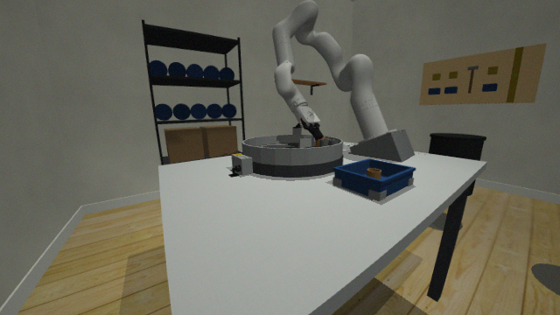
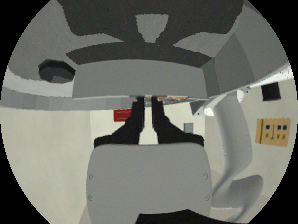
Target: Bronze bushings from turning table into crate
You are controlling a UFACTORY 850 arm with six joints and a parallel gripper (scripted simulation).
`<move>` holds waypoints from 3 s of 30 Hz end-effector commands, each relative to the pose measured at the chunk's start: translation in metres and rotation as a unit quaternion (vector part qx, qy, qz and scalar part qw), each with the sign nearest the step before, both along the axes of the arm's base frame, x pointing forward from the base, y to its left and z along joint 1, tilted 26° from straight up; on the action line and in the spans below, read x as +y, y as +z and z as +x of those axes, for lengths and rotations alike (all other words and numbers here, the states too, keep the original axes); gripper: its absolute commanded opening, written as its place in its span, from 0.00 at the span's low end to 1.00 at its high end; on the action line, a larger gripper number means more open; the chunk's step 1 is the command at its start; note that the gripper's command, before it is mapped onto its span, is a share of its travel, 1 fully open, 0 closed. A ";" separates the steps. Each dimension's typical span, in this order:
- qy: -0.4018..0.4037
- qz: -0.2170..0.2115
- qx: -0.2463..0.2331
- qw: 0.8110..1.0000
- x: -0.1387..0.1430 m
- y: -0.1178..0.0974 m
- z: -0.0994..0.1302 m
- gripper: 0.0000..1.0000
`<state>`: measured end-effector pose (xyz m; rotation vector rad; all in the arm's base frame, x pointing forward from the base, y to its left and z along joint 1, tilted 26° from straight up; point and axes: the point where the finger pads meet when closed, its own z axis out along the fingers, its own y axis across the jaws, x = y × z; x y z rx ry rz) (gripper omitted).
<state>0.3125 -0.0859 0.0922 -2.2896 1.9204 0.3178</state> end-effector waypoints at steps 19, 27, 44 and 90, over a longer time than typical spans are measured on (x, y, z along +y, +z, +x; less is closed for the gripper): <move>0.000 0.000 -0.001 1.000 -0.001 -0.002 0.001 0.00; 0.000 0.000 -0.001 1.000 -0.001 -0.002 0.001 0.00; 0.000 0.000 -0.001 1.000 -0.001 -0.002 0.001 0.00; 0.000 0.000 -0.001 1.000 0.031 0.066 -0.003 0.00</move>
